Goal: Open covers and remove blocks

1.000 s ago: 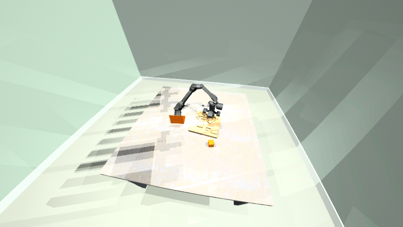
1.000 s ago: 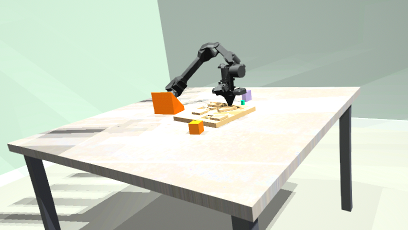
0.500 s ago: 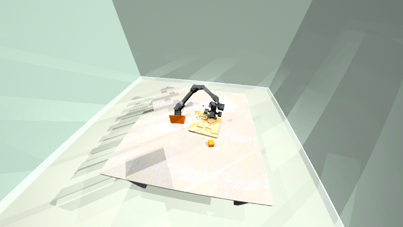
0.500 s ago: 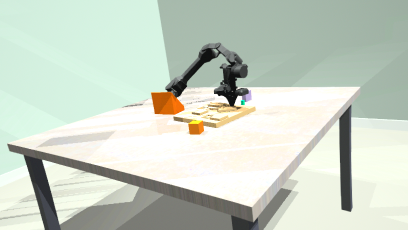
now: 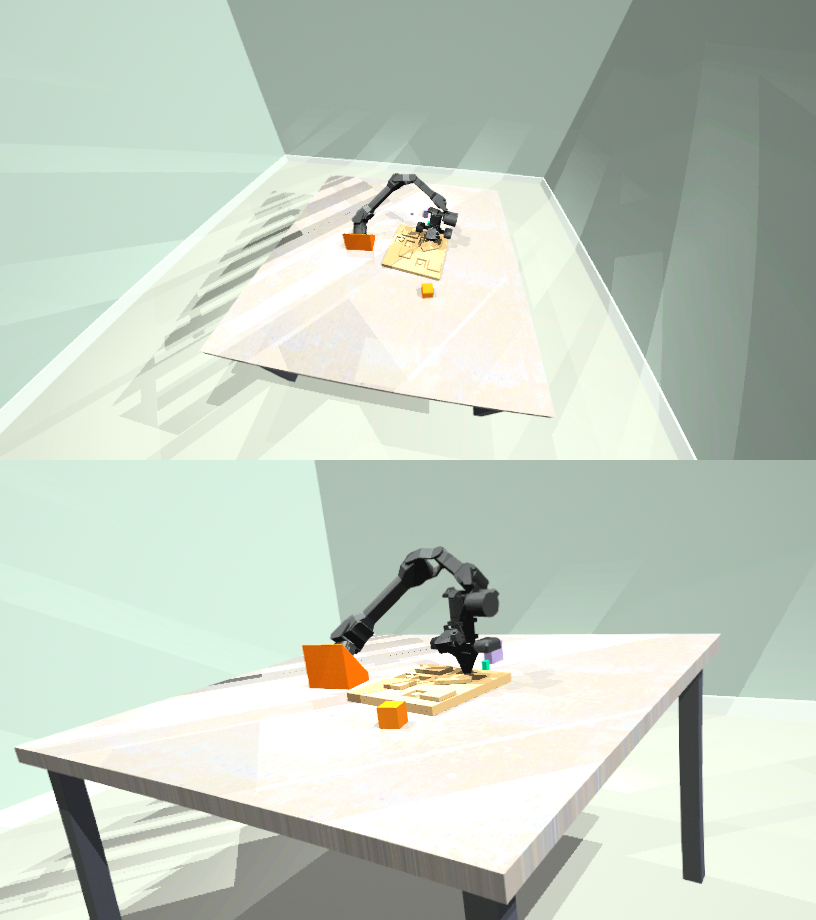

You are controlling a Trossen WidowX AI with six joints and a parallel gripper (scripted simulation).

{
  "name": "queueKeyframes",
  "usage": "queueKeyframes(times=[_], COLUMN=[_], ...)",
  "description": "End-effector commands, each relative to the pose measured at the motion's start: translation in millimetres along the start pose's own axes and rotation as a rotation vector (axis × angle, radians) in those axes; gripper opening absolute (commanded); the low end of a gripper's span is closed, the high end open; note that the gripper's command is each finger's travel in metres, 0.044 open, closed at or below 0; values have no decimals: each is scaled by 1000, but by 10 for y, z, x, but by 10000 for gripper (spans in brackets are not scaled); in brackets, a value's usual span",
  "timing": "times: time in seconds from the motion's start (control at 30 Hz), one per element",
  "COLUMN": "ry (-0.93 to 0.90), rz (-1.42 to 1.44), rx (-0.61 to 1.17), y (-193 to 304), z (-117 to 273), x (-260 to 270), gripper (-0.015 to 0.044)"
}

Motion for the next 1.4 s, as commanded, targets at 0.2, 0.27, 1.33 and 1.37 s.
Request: queueKeyframes(times=[0.2, 0.27, 1.33, 1.37], ry=[-5, -5, -6, -6], rz=[5, 5, 6, 6], rx=[-1, -1, -2, -2], y=[-67, -86, -360, -360], z=[20, 20, 56, 69], x=[80, 98, 280, 281], gripper=[0, 0, 0, 0])
Point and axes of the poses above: the point midway between the two fingers, 35 mm back from their tips, its own z axis back along the fingers, its own x axis across the jaws, y = z × x, the point moved 10 cm from there along z, back along the fingers, and after that the axes turned 5 degrees about z, right-handed, at the moved point
